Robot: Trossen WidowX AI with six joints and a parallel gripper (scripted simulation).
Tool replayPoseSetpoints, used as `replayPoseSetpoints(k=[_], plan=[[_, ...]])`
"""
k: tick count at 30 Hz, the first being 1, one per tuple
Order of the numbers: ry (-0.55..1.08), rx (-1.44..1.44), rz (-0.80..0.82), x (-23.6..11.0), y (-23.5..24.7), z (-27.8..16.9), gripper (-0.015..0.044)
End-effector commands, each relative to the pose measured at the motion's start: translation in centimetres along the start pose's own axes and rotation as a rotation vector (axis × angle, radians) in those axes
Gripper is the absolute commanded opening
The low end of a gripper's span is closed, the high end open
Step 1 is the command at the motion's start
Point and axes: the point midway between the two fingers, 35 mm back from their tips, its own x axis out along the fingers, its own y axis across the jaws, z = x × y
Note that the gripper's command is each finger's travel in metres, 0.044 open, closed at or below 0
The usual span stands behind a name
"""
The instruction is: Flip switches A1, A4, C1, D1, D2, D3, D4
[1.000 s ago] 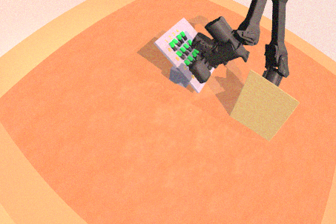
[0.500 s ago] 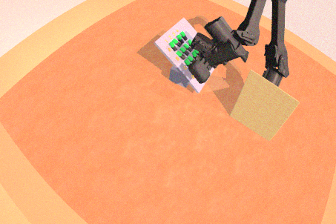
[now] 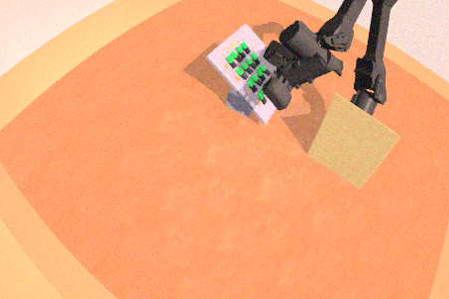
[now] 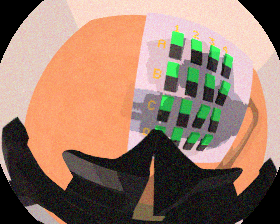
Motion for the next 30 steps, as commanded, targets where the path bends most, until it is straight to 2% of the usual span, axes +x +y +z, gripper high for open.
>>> replayPoseSetpoints(k=[1, 6, 9, 13, 18, 30], plan=[[-0.007, 0.011, -0.016, -3.1, -0.6, 0.4, 0.0], [-0.007, 0.011, -0.016, -3.1, -0.6, 0.4, 0.0], [-0.006, 0.011, -0.016, -3.1, -0.5, -1.5, 0.0], [-0.005, 0.011, -0.016, -2.9, -0.5, -1.8, 0.0], [0.018, 0.011, -0.018, 0.3, -0.7, -1.7, 0.0], [0.018, 0.011, -0.02, 1.5, -0.8, -1.7, 0.0]])
